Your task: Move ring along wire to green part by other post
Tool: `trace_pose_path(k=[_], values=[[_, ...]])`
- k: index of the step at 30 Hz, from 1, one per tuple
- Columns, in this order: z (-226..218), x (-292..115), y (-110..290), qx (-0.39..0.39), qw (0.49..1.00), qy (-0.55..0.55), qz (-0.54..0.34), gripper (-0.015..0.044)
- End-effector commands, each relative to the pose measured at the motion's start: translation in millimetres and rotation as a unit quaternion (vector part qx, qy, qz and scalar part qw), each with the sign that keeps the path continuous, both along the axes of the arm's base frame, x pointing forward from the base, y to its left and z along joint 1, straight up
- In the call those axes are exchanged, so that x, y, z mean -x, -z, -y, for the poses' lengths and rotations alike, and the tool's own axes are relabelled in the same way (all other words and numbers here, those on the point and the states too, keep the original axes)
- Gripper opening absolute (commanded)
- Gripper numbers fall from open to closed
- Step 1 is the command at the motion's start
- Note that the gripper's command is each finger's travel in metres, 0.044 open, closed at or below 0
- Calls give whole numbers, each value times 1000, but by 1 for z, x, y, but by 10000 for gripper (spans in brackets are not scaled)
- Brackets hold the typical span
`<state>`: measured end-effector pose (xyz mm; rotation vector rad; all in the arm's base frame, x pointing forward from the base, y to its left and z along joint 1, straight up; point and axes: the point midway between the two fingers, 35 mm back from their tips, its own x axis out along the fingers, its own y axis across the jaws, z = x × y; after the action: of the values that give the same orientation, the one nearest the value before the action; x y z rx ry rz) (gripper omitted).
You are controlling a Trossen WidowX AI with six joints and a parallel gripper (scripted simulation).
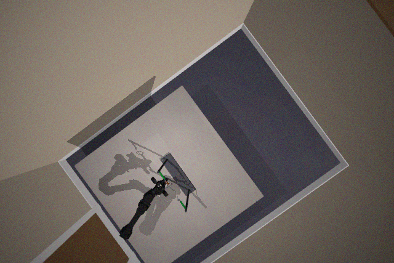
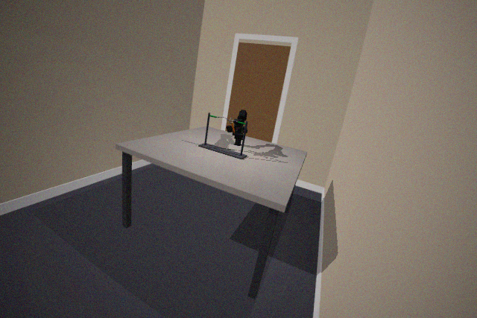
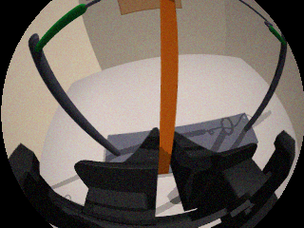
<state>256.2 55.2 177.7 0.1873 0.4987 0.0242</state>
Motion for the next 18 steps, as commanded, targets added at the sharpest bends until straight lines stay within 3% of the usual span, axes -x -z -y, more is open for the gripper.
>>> trace_pose_path(k=[1,7,18], values=[[-9,-2,0,-20,1000,19,8,-150],[-26,-3,-4,-45,998,36,21,-150],[-27,-4,-5,-14,1000,12,24,-150]])
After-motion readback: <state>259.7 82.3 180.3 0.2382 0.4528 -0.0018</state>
